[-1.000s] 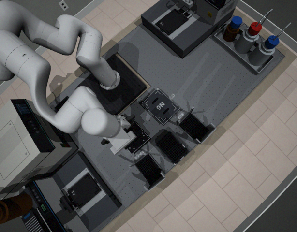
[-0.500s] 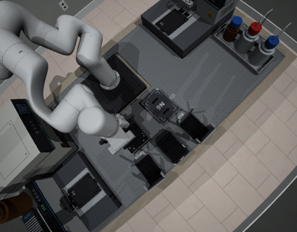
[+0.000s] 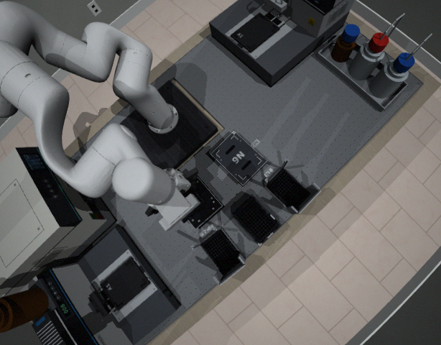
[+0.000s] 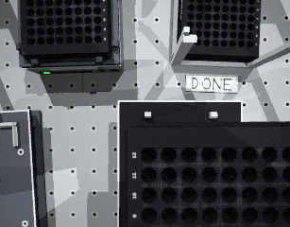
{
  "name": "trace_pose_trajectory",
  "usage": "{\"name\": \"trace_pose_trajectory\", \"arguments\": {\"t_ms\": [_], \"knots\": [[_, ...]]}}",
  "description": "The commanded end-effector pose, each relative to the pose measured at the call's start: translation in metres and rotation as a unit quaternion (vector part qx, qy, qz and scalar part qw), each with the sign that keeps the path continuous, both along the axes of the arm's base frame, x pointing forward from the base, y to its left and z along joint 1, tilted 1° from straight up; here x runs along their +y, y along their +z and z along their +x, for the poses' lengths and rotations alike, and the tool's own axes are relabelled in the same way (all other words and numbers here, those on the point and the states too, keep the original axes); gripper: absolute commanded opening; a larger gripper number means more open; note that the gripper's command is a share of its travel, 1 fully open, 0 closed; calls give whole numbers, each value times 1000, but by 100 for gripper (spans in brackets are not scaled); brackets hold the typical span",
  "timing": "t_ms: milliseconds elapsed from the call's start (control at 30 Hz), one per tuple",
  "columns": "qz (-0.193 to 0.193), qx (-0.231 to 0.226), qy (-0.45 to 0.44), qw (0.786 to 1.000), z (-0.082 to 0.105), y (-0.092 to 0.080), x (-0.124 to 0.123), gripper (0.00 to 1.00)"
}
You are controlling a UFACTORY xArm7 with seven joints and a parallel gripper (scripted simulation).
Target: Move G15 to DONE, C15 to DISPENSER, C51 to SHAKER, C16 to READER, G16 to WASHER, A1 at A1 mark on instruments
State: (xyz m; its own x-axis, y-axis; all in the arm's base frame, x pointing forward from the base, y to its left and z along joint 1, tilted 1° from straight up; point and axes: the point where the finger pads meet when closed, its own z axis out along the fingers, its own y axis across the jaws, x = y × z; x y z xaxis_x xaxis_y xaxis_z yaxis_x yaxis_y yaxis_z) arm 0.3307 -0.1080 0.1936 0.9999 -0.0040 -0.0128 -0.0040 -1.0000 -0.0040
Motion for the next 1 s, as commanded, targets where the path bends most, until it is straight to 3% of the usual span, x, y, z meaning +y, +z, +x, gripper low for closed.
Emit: {"name": "trace_pose_trajectory", "arguments": {"t_ms": [0,967], "knots": [[0,-2,19,1000,4,2,-11,0],[1,-3,164,986,23,1,-90,0]]}}
